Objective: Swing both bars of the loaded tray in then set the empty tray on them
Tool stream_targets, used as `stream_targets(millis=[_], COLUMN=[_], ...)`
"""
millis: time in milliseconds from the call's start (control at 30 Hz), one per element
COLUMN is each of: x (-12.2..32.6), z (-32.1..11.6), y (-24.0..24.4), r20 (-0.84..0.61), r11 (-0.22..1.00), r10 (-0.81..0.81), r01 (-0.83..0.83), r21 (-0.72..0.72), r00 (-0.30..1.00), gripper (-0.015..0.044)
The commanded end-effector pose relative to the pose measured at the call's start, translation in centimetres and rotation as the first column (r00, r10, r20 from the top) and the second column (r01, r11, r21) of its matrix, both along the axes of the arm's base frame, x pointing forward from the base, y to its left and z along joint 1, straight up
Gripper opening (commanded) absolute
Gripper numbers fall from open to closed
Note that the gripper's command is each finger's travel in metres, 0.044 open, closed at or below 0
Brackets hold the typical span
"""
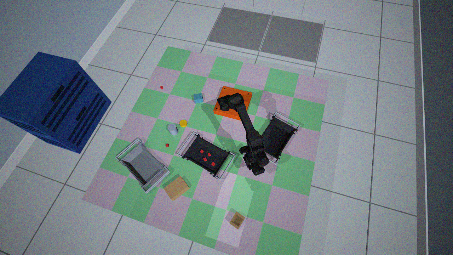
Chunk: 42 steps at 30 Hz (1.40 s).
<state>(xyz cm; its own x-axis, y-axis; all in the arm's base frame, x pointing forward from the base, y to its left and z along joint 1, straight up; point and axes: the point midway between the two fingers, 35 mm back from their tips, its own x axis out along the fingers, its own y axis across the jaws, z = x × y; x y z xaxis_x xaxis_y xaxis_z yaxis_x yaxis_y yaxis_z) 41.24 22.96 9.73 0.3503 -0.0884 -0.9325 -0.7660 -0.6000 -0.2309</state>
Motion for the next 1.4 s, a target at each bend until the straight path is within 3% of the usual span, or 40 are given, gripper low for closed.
stream_targets(millis=[0,233,633,1167,1367], x=[1.1,1.1,1.1,1.3,1.2], z=[-0.4,0.0,-0.2,-5.7,-5.6], y=[-6.7,-13.0,-13.1,-13.1,-13.3], r20=[-0.210,-0.325,-0.326,-0.326,-0.326], r11=[0.956,0.841,0.839,0.839,0.839], r10=[0.280,0.529,0.532,0.532,0.532], r01=[-0.291,-0.535,-0.539,-0.539,-0.539], r21=[-0.025,0.077,0.079,0.079,0.079], r00=[0.937,0.784,0.781,0.781,0.781], gripper=[0.0087,0.0087,0.0087,0.0087,0.0087])
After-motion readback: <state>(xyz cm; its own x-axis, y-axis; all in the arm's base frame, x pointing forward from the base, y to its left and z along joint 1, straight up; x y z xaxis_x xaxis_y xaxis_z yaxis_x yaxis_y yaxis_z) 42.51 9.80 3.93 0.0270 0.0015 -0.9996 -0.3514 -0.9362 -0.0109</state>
